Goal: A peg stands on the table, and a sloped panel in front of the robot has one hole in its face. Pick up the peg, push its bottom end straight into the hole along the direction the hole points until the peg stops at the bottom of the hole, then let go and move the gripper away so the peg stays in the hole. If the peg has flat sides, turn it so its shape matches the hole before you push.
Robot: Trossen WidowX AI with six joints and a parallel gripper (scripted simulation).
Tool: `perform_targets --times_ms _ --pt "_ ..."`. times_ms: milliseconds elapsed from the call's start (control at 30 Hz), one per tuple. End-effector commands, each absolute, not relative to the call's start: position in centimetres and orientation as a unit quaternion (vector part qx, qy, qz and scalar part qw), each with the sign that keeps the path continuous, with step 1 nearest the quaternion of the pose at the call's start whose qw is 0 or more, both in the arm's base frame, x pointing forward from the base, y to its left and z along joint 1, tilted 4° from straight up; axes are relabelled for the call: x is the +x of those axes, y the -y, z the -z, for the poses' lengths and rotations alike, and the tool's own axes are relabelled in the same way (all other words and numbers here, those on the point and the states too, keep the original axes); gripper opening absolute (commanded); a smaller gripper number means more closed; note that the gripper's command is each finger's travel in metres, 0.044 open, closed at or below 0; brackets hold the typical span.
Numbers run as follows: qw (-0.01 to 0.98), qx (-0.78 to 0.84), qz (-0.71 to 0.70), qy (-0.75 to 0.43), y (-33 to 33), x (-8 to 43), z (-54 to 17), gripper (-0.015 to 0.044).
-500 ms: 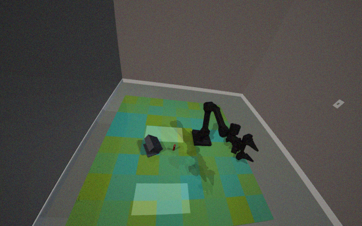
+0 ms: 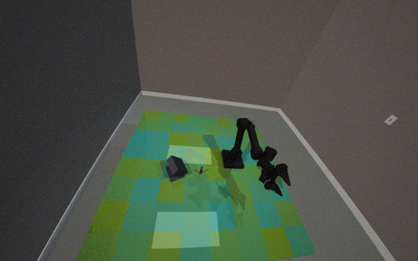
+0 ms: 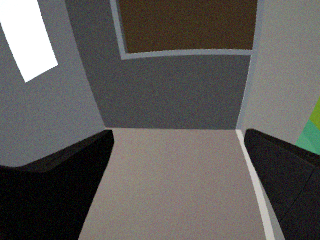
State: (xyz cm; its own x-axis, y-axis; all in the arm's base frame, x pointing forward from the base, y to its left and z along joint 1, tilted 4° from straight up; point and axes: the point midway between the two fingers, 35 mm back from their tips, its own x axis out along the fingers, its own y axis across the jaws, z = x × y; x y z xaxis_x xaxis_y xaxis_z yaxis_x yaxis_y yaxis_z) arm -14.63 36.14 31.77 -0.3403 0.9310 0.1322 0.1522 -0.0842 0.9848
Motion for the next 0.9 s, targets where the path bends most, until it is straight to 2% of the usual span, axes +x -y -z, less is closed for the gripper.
perform_targets --times_ms 0,867 --pt "0.361 0.468 -0.547 -0.593 -37.3 -13.1 -31.1 0.044" --pt "0.496 0.501 -0.329 -0.628 -41.1 -1.0 -23.6 0.044"
